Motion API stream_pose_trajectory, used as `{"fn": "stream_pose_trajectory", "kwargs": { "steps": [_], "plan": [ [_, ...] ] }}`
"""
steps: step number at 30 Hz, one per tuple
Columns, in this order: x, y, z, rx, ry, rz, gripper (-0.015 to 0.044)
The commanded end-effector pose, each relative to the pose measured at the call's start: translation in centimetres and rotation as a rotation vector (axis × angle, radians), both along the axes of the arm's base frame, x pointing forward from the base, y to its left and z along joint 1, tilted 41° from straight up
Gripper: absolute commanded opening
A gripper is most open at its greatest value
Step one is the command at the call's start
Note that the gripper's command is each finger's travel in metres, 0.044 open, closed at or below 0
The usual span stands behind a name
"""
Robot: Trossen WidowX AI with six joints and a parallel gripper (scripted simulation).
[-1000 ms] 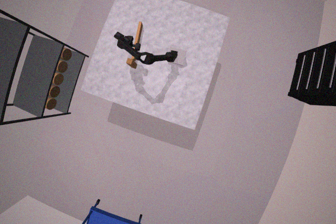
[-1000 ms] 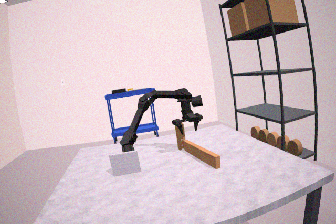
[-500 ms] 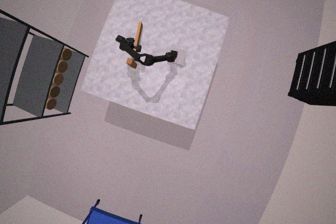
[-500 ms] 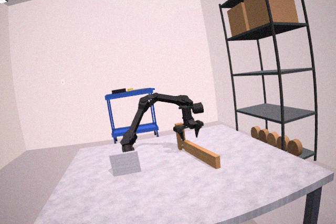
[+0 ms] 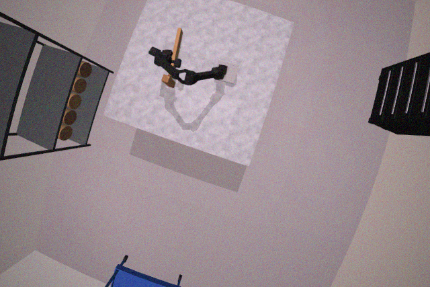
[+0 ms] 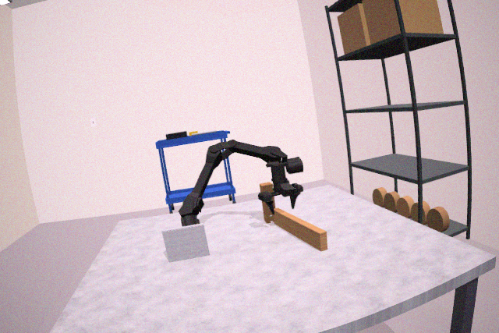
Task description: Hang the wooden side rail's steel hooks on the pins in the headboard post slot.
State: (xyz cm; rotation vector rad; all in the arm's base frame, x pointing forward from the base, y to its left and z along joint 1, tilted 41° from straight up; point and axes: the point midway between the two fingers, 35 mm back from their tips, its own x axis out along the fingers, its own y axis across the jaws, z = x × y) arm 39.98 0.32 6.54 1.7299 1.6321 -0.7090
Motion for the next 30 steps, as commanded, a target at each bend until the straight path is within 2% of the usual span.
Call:
{"fn": "stream_pose_trajectory", "kwargs": {
  "steps": [1,30],
  "plan": [
    [0.0,0.7,-0.7,0.007,0.007,0.0,0.044],
    [0.1,3.6,-3.9,0.01,0.007,0.0,0.044]
  ]
}}
